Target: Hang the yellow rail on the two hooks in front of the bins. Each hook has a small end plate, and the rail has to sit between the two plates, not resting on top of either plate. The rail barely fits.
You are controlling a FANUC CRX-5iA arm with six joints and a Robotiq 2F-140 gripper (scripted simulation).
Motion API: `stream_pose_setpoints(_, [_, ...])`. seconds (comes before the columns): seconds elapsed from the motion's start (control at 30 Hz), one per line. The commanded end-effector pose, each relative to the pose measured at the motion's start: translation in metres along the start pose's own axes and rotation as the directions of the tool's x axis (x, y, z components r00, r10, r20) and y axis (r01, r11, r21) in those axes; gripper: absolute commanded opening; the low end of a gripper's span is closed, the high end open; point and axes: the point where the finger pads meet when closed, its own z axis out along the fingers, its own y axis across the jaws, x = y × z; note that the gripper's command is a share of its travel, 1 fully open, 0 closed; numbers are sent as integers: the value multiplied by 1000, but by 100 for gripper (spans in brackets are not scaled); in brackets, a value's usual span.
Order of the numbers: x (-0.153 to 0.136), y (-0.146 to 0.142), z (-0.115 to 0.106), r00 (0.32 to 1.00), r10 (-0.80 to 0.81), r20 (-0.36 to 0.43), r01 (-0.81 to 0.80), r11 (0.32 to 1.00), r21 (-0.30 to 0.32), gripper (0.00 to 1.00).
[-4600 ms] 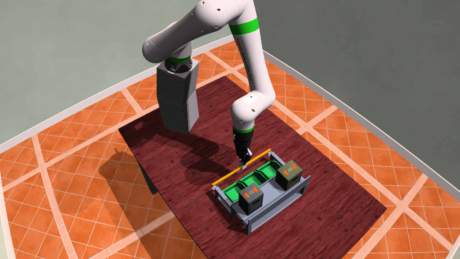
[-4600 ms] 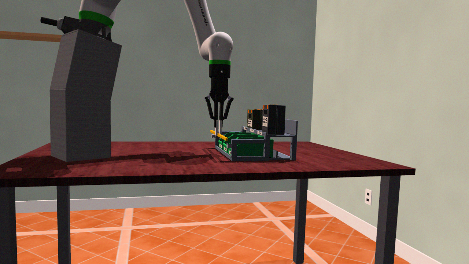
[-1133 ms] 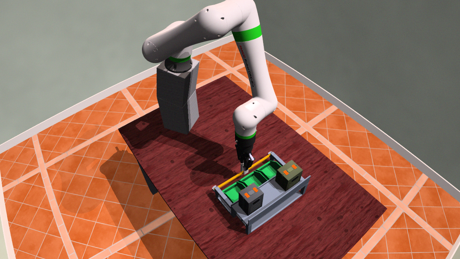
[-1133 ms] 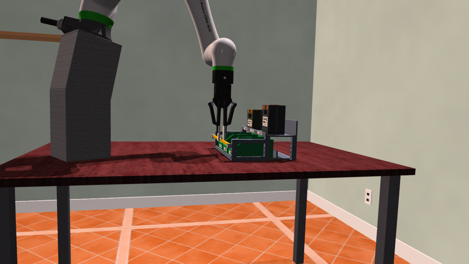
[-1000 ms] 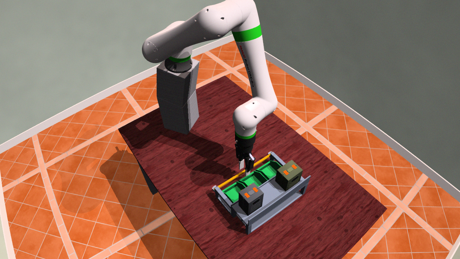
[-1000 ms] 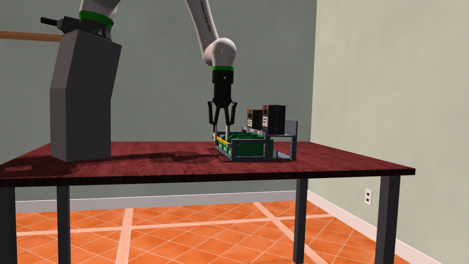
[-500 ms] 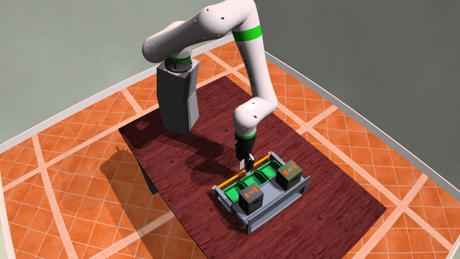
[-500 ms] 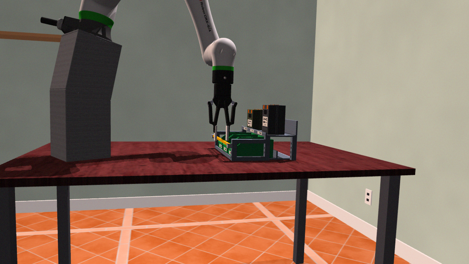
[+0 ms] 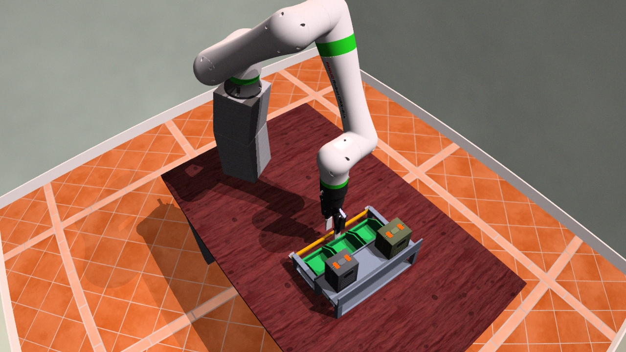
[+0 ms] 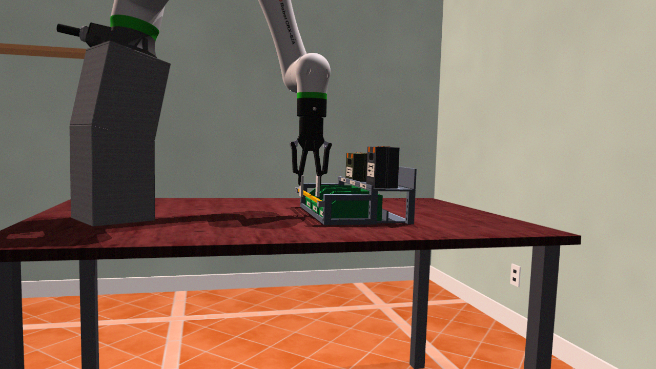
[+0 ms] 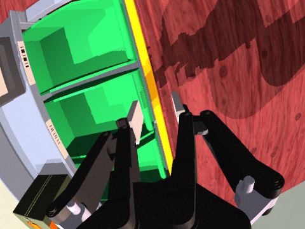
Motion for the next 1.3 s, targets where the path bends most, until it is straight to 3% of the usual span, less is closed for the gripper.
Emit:
stream_pose_setpoints(0.0, [0, 0, 0, 1000, 0, 0, 0, 1000, 0, 30])
stream_pose_setpoints(0.47, [0, 0, 0, 1000, 0, 0, 0, 1000, 0, 30])
stream_pose_setpoints(0.63, [0, 0, -40, 1000, 0, 0, 0, 1000, 0, 30])
stream_pose_setpoints(1.03, [0, 0, -40, 1000, 0, 0, 0, 1000, 0, 30])
stream_pose_setpoints(1.2, [0, 0, -100, 1000, 0, 0, 0, 1000, 0, 30])
stream_pose_setpoints(1.27, [0, 0, -100, 1000, 0, 0, 0, 1000, 0, 30])
